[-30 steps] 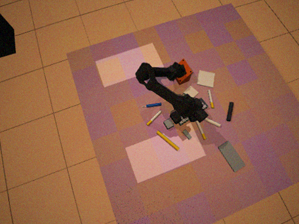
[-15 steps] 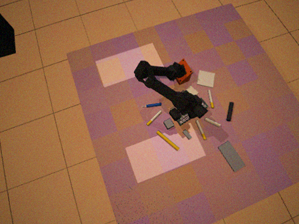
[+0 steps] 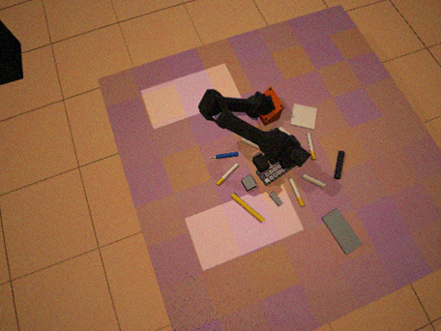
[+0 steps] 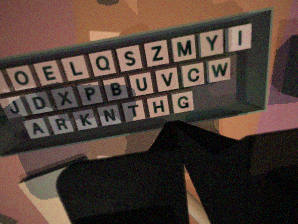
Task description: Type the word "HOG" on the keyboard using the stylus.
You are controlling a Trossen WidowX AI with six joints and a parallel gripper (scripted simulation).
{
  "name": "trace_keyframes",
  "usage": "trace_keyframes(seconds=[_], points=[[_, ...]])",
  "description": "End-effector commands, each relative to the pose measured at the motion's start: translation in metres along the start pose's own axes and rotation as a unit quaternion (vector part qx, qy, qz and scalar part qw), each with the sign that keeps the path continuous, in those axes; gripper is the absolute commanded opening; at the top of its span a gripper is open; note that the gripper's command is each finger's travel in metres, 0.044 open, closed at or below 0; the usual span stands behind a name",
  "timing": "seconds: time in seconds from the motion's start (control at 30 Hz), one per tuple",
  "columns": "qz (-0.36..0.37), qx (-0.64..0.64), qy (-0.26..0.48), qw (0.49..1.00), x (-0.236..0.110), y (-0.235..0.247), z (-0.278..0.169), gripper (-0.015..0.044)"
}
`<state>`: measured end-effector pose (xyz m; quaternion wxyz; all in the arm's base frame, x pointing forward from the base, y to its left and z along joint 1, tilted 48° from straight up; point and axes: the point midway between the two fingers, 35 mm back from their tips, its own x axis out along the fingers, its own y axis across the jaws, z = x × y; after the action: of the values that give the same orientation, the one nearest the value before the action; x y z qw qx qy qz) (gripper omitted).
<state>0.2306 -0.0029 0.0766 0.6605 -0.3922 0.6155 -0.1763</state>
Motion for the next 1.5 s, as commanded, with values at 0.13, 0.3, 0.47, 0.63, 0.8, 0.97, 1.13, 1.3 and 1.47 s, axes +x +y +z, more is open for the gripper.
trace_keyframes(seconds=[0.13, 0.3, 0.47, 0.63, 0.8, 0.97, 1.13, 1.3, 1.47], points=[[0.003, -0.008, 0.004, 1.0, 0.001, 0.071, -0.005, 0.0], [0.003, -0.008, 0.004, 1.0, 0.001, 0.071, -0.005, 0.0], [0.003, -0.008, 0.004, 1.0, 0.001, 0.071, -0.005, 0.0], [0.005, -0.009, 0.004, 1.0, -0.036, 0.072, -0.003, 0.0], [0.004, -0.009, 0.005, 1.0, -0.059, 0.071, -0.005, 0.0], [0.003, -0.011, -0.001, 1.0, -0.053, 0.072, -0.003, 0.0], [0.004, -0.009, 0.001, 1.0, -0.054, 0.072, -0.003, 0.0053], [0.004, -0.009, 0.001, 1.0, -0.054, 0.072, -0.003, 0.0026], [0.004, -0.009, 0.001, 1.0, -0.054, 0.072, -0.003, 0.0]])
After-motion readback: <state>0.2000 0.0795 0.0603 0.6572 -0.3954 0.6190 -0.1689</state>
